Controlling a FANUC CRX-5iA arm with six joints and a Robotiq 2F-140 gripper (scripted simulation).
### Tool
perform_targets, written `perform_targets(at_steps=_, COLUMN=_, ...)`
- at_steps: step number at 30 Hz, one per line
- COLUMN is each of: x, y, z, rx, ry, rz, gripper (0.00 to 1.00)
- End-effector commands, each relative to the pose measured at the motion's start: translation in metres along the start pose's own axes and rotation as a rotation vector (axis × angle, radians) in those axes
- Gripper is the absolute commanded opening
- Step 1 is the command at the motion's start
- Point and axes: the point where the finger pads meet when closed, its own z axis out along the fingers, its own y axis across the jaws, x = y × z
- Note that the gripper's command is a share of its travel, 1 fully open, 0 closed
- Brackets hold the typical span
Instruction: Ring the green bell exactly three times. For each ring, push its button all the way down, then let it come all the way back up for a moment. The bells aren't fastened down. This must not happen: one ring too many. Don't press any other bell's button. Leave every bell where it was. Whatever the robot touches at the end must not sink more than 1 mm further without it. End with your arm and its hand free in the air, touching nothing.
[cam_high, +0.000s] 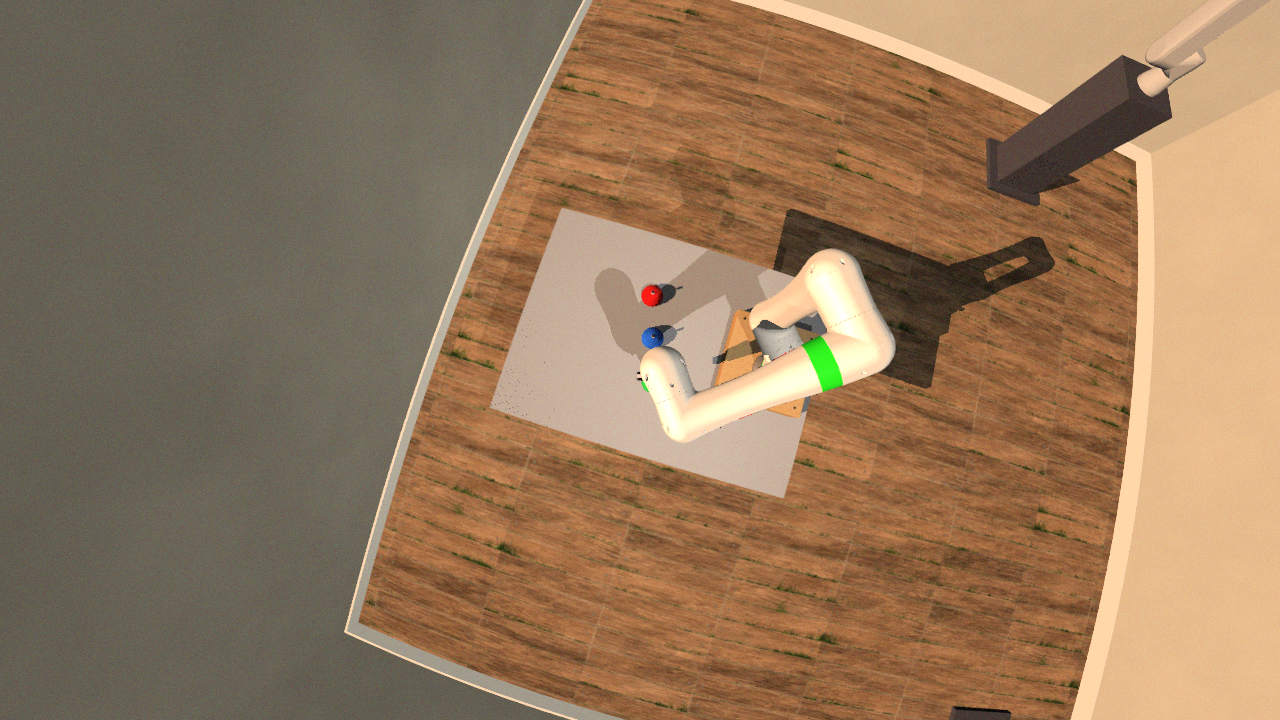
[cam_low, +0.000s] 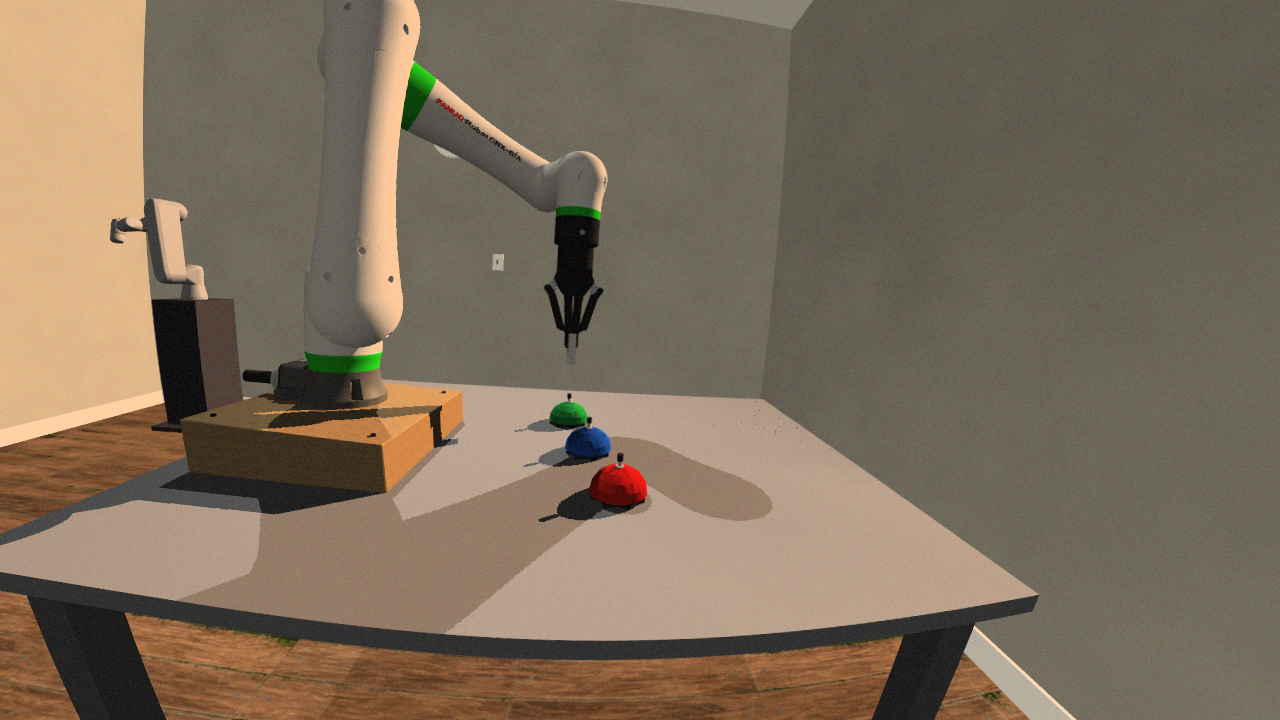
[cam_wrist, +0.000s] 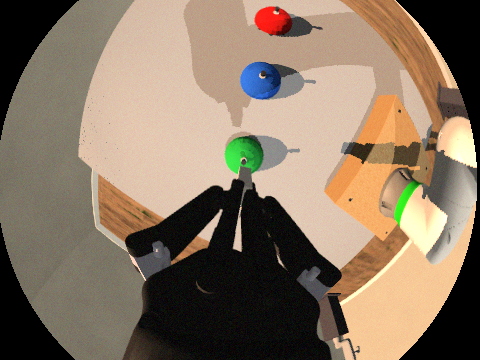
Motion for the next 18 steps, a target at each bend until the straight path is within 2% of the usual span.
perform_targets(at_steps=1, x=0.0, y=0.0, z=0.0, rx=0.0, ry=0.0, rz=0.0, gripper=0.0)
perform_targets(at_steps=18, x=0.0, y=0.002, z=0.015, rx=-0.001, ry=-0.001, rz=0.0, gripper=0.0)
